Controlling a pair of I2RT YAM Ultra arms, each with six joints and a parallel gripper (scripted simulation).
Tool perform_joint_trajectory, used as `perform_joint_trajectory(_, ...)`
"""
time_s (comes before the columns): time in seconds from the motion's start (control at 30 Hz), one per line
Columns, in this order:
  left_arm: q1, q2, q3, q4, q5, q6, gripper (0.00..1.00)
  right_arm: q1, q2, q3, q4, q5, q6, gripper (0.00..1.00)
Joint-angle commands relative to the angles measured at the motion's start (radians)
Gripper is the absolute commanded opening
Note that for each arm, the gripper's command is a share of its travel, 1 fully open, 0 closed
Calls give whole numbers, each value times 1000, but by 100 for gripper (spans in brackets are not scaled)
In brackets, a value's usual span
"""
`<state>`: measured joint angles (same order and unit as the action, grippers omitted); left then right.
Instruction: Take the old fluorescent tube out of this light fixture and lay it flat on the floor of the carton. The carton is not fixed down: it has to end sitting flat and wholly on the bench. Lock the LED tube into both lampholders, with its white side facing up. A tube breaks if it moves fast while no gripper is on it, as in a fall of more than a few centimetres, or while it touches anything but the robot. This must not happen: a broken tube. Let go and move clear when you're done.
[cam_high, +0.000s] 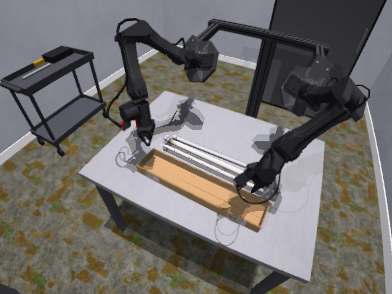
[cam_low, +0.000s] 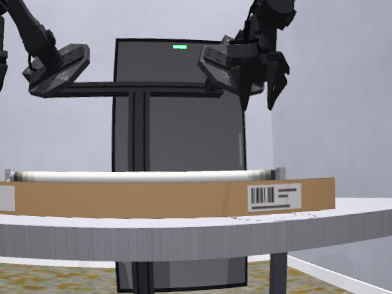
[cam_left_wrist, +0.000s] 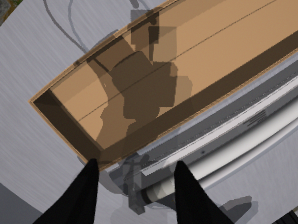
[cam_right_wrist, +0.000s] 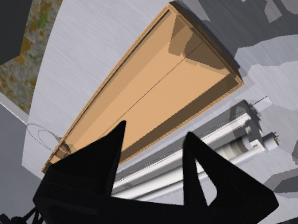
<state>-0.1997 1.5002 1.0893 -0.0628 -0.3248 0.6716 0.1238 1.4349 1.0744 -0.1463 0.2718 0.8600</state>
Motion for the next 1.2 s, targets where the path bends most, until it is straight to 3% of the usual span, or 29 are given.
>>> perform_joint_trajectory(0.0, -50, 76, 22, -39, -83, 188, 49, 38, 73, 17, -70, 87, 245, 49)
perform_joint_trajectory(0.1, -85, 155, 29, -30, -145, 294, 49, 58, 135, 7, -65, 140, 401, 49)
perform_joint_trajectory(0.2, -94, 147, 70, -30, -178, 313, 49, 56, 138, 52, -72, 138, 423, 49)
perform_joint_trajectory(0.37, -148, 281, 52, -70, -249, 479, 49, 92, 250, 43, -150, 211, 634, 49)
perform_joint_trajectory(0.4, -158, 301, -22, -54, -252, 491, 49, 105, 278, 34, -168, 235, 693, 49)
perform_joint_trajectory(0.57, -210, 413, 71, -82, -350, 660, 49, 129, 364, 65, -195, 292, 880, 49)
perform_joint_trajectory(0.77, -230, 440, 81, -73, -363, 669, 49, 140, 407, 82, -237, 302, 918, 49)
perform_joint_trajectory(0.83, -230, 401, 80, -52, -343, 642, 49, 142, 355, 94, -245, 290, 894, 49)
perform_joint_trajectory(0.87, -233, 443, 26, -88, -312, 615, 49, 146, 427, 84, -251, 283, 872, 49)
perform_joint_trajectory(0.93, -233, 447, 17, -88, -312, 615, 49, 144, 434, 71, -255, 284, 877, 49)
perform_joint_trajectory(1.13, -197, 483, 68, -17, -293, 653, 49, 145, 407, 51, -253, 284, 875, 49)
perform_joint_trajectory(1.17, -194, 491, 67, -10, -291, 656, 49, 107, 444, 26, -181, 273, 851, 49)
